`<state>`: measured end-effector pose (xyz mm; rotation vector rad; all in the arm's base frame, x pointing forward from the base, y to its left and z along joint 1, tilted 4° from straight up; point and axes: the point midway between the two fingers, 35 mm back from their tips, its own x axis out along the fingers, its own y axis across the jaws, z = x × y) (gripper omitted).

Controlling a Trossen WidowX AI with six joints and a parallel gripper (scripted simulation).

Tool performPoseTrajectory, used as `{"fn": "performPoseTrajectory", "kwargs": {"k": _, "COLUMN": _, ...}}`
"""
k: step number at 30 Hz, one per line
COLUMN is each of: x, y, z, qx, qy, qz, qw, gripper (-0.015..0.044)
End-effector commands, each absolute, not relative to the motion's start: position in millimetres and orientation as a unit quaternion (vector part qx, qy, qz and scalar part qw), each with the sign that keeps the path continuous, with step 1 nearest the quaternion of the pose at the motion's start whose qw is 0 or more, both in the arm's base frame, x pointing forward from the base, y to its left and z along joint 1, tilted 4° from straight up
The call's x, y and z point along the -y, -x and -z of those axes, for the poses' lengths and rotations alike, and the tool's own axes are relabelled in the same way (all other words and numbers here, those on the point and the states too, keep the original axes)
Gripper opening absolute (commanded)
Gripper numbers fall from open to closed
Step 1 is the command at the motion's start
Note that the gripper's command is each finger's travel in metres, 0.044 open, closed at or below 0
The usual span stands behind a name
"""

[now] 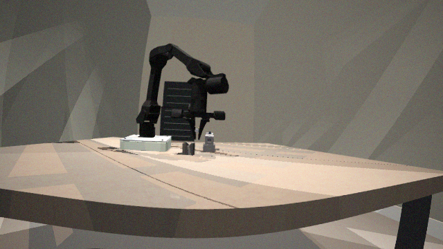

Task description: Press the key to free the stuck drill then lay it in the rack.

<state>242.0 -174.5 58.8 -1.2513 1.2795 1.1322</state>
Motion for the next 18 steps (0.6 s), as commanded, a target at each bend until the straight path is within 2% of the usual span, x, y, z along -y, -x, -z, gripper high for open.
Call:
{"fn": "performPoseTrajectory", "kwargs": {"k": 1, "x": 174.8, "y": -233.4, "z": -58.7, "qx": -0.525, "qy": 0.514, "qz": -0.468, "qw": 0.491, "gripper": 0.0}}
{"fn": "performPoseTrajectory", "kwargs": {"k": 18, "x": 175.9, "y": -206.5, "z": -58.3, "qx": -0.526, "qy": 0.514, "qz": -0.468, "qw": 0.49, "gripper": 0.0}}
